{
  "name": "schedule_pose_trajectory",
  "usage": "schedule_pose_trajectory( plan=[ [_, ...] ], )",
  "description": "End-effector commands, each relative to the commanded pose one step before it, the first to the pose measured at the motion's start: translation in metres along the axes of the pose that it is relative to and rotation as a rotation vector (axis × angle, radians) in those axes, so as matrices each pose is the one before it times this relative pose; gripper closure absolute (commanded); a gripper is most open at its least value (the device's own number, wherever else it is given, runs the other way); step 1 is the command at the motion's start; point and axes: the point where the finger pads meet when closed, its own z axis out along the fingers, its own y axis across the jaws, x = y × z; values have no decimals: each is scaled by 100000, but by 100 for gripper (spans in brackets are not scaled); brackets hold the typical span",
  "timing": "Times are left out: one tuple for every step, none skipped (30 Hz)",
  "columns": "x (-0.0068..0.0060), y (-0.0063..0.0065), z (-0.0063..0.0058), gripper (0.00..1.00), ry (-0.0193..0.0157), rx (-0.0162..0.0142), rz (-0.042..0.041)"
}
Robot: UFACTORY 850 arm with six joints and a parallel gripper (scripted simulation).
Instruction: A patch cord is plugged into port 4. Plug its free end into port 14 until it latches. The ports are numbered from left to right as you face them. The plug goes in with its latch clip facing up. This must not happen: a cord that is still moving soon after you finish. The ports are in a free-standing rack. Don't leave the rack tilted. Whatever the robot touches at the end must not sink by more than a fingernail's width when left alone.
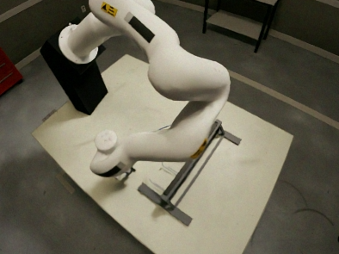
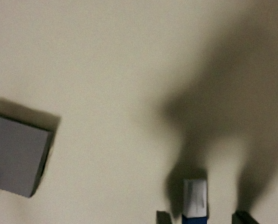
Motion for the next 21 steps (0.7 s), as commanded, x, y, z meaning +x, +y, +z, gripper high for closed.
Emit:
schedule_pose_trajectory(
  plan=[
    [43, -6, 463, 61, 68, 10, 19],
    [0, 0, 64, 61, 0, 0, 0],
    [0, 0, 55, 61, 0, 0, 0],
    [0, 0, 46, 61, 0, 0, 0],
    [0, 0, 0, 61, 0, 0, 0],
    [0, 0, 0, 61, 0, 0, 0],
    [0, 0, 37, 61, 0, 0, 0],
    [0, 0, 29, 61, 0, 0, 0],
    [0, 0, 21, 61, 0, 0, 0],
    [0, 0, 15, 61, 0, 0, 0],
    [0, 0, 9, 61, 0, 0, 0],
    [0, 0, 5, 61, 0, 0, 0],
    [0, 0, 2, 61, 0, 0, 0],
    [0, 0, 0, 61, 0, 0, 0],
    [0, 0, 0, 61, 0, 0, 0],
    [0, 0, 0, 61, 0, 0, 0],
    [0, 0, 0, 61, 0, 0, 0],
    [0, 0, 0, 61, 0, 0, 0],
    [0, 0, 0, 61, 0, 0, 0],
    [0, 0, 0, 61, 0, 0, 0],
    [0, 0, 0, 61, 0, 0, 0]
  ],
)
